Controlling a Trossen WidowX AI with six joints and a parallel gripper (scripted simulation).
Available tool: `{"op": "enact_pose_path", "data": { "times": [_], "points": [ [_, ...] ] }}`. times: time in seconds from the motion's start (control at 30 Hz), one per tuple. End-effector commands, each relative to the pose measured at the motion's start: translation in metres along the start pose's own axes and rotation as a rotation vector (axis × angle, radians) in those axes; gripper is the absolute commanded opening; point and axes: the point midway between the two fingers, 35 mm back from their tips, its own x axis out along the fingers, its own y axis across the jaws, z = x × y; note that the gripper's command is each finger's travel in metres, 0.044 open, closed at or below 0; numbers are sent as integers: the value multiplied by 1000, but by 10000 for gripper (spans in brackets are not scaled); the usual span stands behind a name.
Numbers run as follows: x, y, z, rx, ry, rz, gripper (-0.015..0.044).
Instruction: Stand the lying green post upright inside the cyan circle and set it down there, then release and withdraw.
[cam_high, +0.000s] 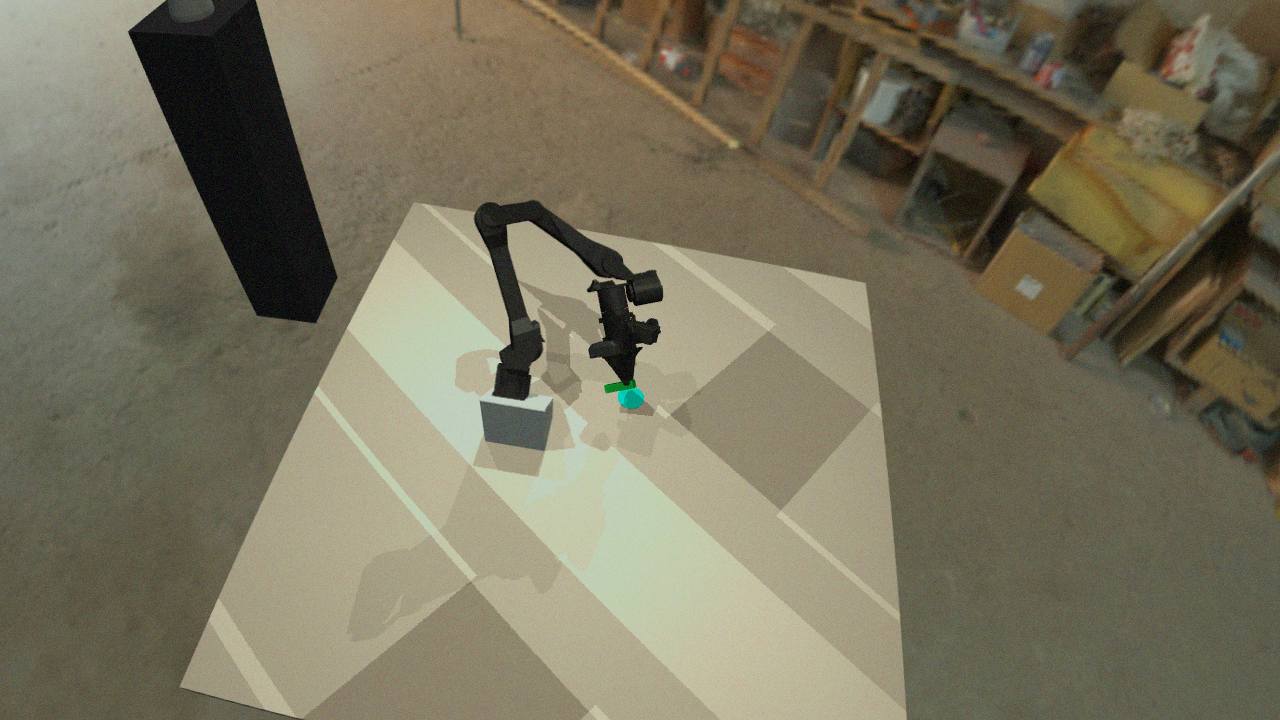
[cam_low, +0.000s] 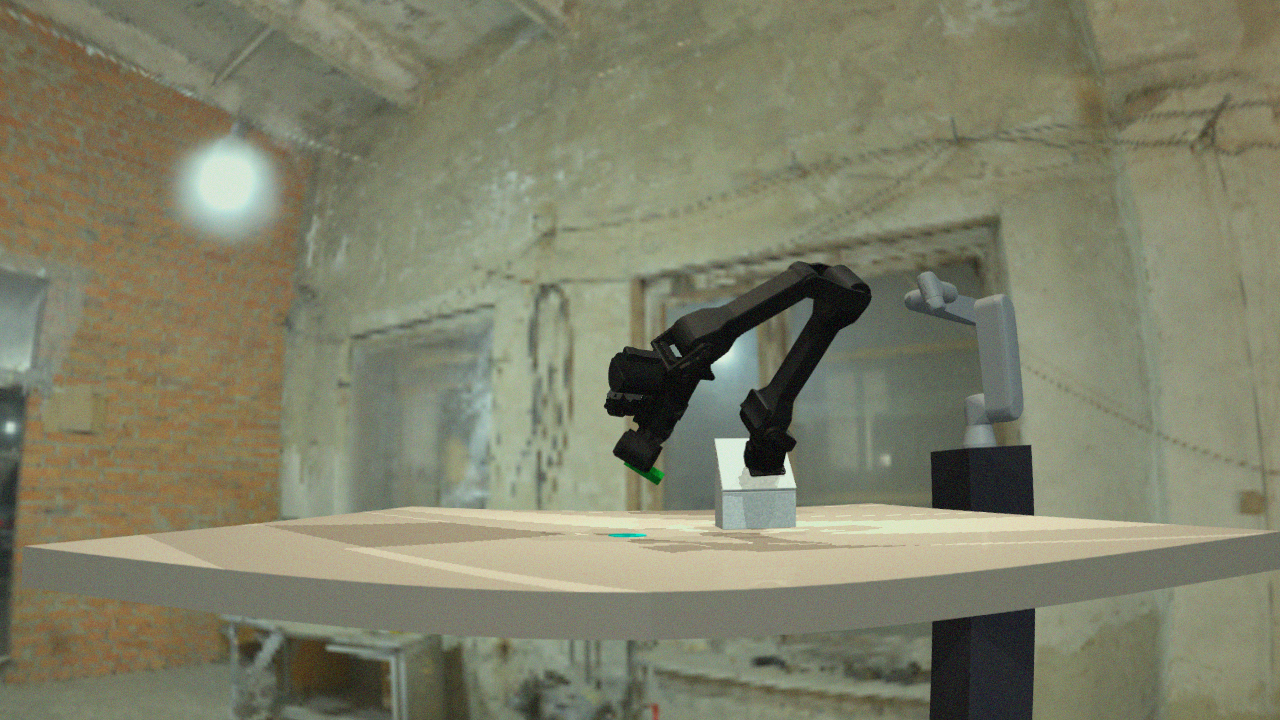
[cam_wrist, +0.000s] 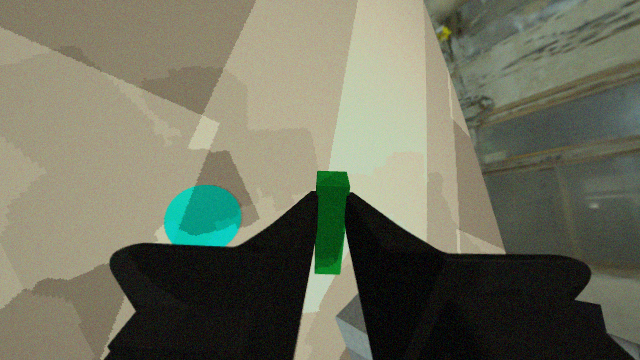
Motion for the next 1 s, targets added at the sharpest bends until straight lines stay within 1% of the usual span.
{"op": "enact_pose_path", "data": {
  "times": [0.0,0.97],
  "points": [
    [2,-2,-1,8,-21,-10,23],
    [-3,1,3,65,-209,-5,23]
  ]
}}
